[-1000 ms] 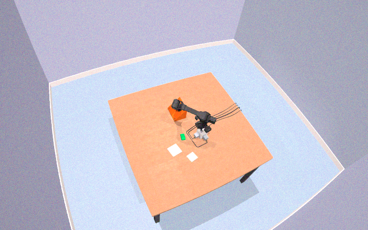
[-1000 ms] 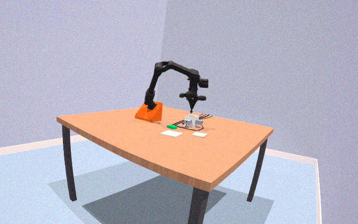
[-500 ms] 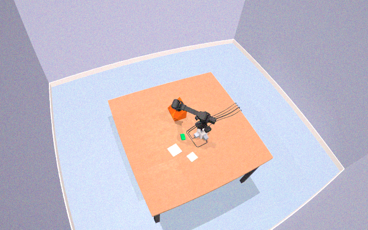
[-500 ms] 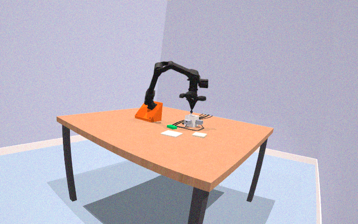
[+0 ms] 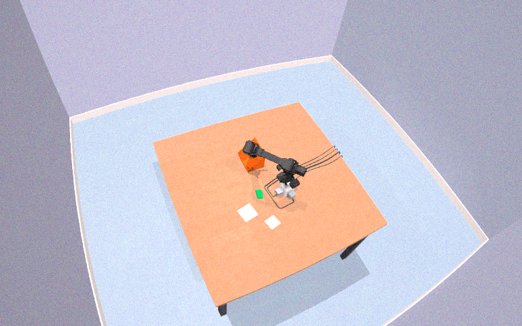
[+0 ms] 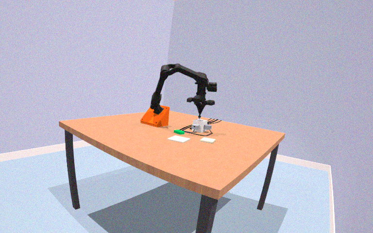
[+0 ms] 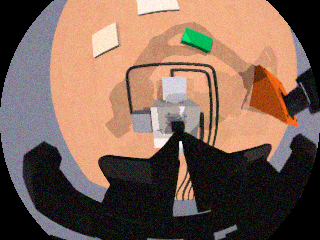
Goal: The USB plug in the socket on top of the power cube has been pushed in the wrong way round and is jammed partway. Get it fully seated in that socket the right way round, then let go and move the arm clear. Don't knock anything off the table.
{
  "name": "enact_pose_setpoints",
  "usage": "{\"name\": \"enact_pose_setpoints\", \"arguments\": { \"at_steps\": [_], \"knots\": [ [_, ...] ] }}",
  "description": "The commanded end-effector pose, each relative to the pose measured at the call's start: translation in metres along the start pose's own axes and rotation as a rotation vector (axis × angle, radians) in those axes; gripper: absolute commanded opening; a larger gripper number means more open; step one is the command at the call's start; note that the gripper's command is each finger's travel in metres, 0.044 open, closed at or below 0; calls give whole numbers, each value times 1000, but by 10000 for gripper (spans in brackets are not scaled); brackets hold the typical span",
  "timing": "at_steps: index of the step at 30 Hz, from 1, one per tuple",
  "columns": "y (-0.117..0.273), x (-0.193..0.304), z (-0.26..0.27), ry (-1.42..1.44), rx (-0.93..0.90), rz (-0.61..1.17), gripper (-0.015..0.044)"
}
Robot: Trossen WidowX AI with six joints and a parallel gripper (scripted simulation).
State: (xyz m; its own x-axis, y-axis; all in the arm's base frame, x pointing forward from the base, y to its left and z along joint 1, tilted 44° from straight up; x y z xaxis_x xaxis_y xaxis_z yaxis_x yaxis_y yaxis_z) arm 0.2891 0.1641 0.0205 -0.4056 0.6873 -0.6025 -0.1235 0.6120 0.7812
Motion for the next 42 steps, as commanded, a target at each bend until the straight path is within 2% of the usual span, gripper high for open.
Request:
{"name": "enact_pose_setpoints", "arguments": {
  "at_steps": [1,42],
  "knots": [
    [-1,1,0,6,0,10,0],
    [-6,1,0,5,-1,18,0]
  ]
}}
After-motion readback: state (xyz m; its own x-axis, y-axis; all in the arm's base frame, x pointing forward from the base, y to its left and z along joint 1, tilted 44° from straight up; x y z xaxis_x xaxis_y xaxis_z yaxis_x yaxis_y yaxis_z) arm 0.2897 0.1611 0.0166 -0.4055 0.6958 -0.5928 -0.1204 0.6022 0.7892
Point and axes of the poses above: the point midway between the two fingers, 35 mm back from their tips, its own y axis back along the fingers, its own z axis across the jaws, x = y × z, the point moved 3 cm from there along y, back along the fingers, and after that the axes turned 11 degrees about y, right-handed, at the moved point
